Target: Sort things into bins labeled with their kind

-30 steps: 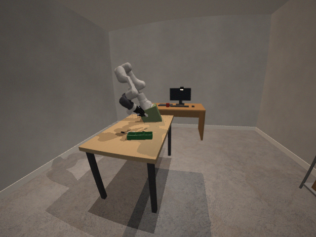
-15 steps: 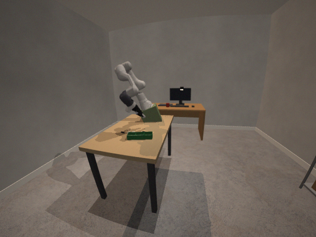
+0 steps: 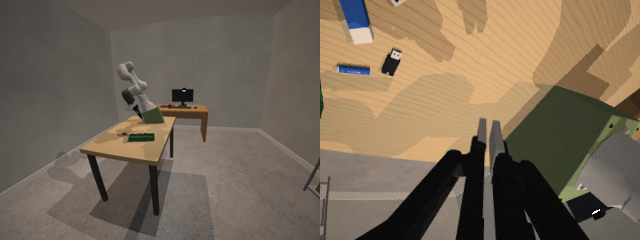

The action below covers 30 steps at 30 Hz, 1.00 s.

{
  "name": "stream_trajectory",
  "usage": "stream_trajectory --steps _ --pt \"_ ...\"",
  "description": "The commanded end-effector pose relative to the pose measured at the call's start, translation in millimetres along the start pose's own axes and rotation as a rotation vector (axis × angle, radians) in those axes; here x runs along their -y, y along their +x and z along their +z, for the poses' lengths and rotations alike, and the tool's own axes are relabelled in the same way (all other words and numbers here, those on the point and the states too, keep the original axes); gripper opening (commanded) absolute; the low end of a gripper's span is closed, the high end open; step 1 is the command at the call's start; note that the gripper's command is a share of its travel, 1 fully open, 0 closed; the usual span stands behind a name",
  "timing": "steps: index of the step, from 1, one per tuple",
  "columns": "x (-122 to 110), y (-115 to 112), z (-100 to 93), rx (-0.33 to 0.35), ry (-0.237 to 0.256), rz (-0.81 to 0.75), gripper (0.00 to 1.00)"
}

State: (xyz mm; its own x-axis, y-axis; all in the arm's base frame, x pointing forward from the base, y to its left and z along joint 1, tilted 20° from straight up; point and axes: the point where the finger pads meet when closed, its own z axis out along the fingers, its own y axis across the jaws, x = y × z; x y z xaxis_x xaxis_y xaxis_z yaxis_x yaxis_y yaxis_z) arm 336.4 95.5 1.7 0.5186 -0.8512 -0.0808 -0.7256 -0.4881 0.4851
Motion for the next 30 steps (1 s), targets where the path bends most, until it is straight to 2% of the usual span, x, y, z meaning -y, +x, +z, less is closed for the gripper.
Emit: stream_trajectory --steps 1,7,9,13,15,17,23,25,28,30 --pt "9.1 13.5 -13.0 -0.049 0.042 -0.143 0.05" --pt "9.7 14.9 -14.6 -0.098 0.072 -0.248 0.05" --pt "14.6 24.2 -27.5 -0.132 0.08 -0.28 0.05" --pt "15.3 25.5 -29.3 -0.156 0.088 -0.313 0.05" --pt "15.3 25.5 -29.3 -0.181 0.104 -0.379 0.05" --pt "20.2 33.3 -43.3 -0.214 0.109 -0.407 0.05" --pt "20.9 34.4 -45.3 -0.266 0.128 -0.51 0.05" --pt "25.7 40.5 -60.0 -0.302 0.131 -0.543 0.05" --pt "26.4 41.5 -62.2 -0.337 0.139 -0.594 0.05" --pt "26.4 41.5 -62.2 -0.337 0.139 -0.594 0.05"
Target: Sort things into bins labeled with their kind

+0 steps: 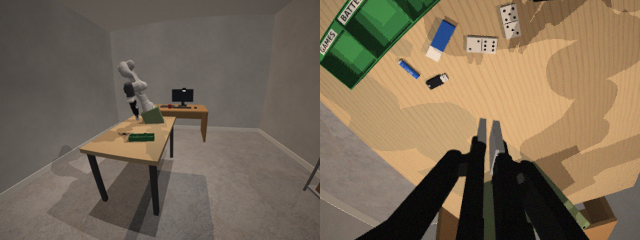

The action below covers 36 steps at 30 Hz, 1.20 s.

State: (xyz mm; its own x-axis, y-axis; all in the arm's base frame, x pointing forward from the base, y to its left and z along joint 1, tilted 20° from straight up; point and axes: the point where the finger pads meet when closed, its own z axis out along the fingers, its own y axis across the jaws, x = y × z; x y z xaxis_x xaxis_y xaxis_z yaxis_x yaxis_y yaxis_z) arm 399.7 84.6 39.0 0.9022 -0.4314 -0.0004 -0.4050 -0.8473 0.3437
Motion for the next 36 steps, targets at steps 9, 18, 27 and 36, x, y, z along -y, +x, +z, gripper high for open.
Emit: stream_trajectory --steps 9,18,27,36 --pt "5.4 17.1 -16.0 -0.125 0.037 -0.283 0.05" --pt "10.9 31.6 -38.5 -0.225 0.035 -0.43 0.05" --pt "13.2 36.5 -47.6 -0.295 0.032 -0.558 0.05" --pt "13.2 36.5 -47.6 -0.295 0.032 -0.558 0.05"
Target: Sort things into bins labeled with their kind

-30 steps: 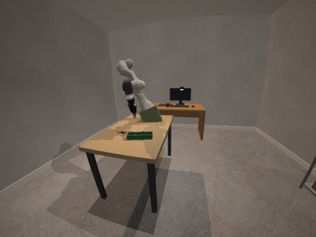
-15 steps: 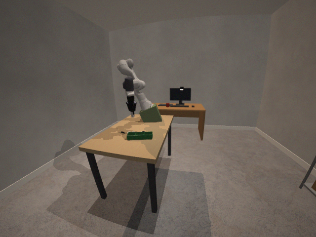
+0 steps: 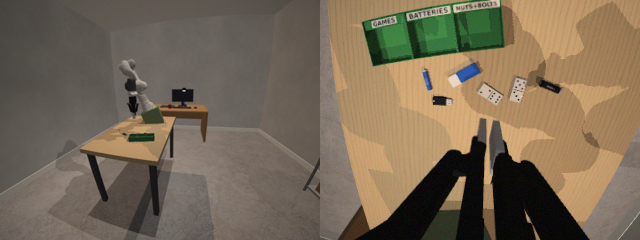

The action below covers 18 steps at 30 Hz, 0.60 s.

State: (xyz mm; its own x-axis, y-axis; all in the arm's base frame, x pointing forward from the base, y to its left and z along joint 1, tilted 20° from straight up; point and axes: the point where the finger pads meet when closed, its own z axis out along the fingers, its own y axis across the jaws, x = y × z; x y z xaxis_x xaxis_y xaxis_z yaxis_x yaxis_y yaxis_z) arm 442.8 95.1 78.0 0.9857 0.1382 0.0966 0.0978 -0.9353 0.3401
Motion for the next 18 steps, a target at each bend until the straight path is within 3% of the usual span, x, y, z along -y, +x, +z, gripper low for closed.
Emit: stream_trajectory --steps 1,9,11,18 --pt "-0.8 2.2 -0.6 -0.006 0.006 -0.04 0.05" --pt "-0.8 2.2 -0.6 -0.006 0.006 -0.04 0.05" --pt "2.2 14.2 10.6 -0.007 0.006 -0.103 0.05" --pt "9.6 44.3 38.5 -0.007 0.006 -0.103 0.05"
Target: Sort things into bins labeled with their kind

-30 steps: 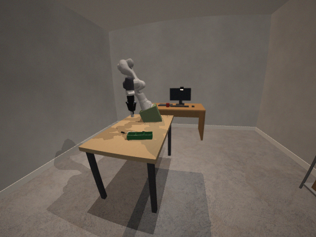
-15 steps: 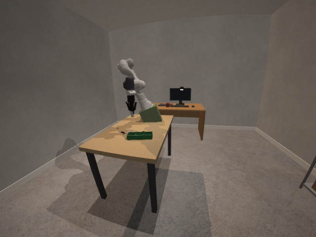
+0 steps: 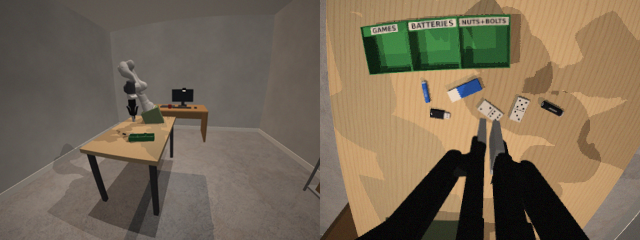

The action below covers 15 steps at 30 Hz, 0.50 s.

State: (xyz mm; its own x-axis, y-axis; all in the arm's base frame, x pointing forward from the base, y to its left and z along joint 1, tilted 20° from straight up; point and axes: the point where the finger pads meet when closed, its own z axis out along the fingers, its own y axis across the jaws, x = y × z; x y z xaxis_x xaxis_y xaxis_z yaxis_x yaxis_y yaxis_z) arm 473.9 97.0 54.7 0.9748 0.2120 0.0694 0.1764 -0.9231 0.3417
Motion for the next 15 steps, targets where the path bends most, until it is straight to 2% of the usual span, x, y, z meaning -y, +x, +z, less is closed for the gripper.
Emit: stream_trajectory --steps 1,12,15 --pt "2.6 21.9 18.5 -0.007 0.001 -0.024 0.05" --pt "13.5 89.0 80.0 -0.007 0.001 -0.024 0.05" --pt "14.1 93.1 83.7 -0.007 0.001 -0.024 0.05"
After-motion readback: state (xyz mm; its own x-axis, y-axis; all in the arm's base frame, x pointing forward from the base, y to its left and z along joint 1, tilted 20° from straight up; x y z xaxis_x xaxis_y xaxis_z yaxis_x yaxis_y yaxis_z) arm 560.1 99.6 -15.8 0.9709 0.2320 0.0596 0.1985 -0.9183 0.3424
